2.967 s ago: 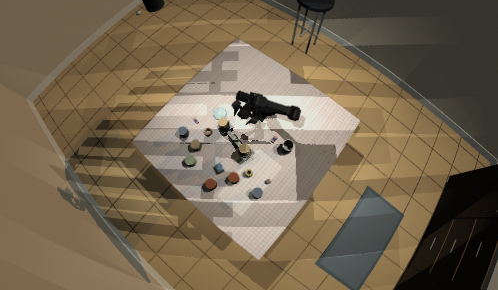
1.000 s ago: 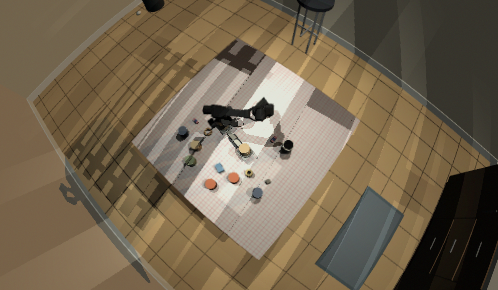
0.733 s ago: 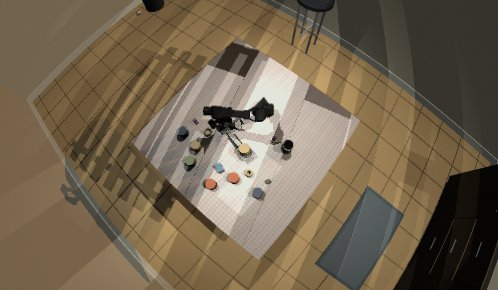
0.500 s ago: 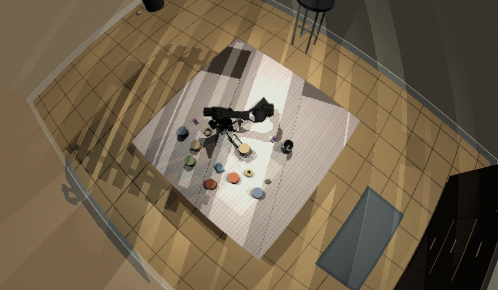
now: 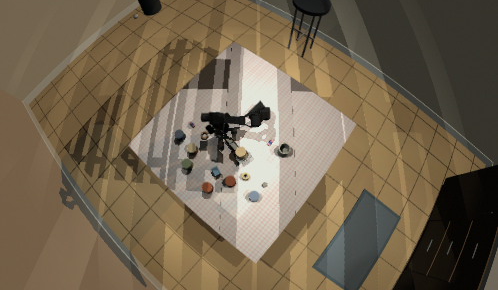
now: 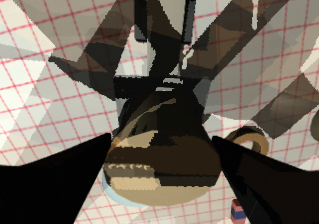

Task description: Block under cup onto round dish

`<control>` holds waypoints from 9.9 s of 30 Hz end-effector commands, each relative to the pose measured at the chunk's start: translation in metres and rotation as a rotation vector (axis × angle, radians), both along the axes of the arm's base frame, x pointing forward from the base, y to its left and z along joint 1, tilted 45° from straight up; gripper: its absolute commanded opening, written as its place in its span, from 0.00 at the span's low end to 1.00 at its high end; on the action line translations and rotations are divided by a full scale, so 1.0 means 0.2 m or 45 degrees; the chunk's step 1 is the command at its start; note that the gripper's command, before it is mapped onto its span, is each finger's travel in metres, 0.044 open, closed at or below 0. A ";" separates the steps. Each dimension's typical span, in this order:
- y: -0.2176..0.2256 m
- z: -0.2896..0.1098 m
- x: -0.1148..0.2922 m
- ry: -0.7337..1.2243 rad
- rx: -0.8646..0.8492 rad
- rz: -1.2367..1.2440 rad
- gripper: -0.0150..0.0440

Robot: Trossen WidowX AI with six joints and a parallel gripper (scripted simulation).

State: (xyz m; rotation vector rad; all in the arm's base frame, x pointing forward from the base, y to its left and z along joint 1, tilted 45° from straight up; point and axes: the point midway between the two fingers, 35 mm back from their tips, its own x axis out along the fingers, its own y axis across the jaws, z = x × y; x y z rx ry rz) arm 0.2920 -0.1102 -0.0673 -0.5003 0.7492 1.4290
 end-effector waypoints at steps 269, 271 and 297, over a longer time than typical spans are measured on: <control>-0.61 -0.23 -0.54 0.030 -0.025 -0.023 0.73; -0.58 -0.15 -0.44 0.036 -0.027 -0.032 0.69; -0.17 0.27 0.02 0.070 0.003 -0.068 0.69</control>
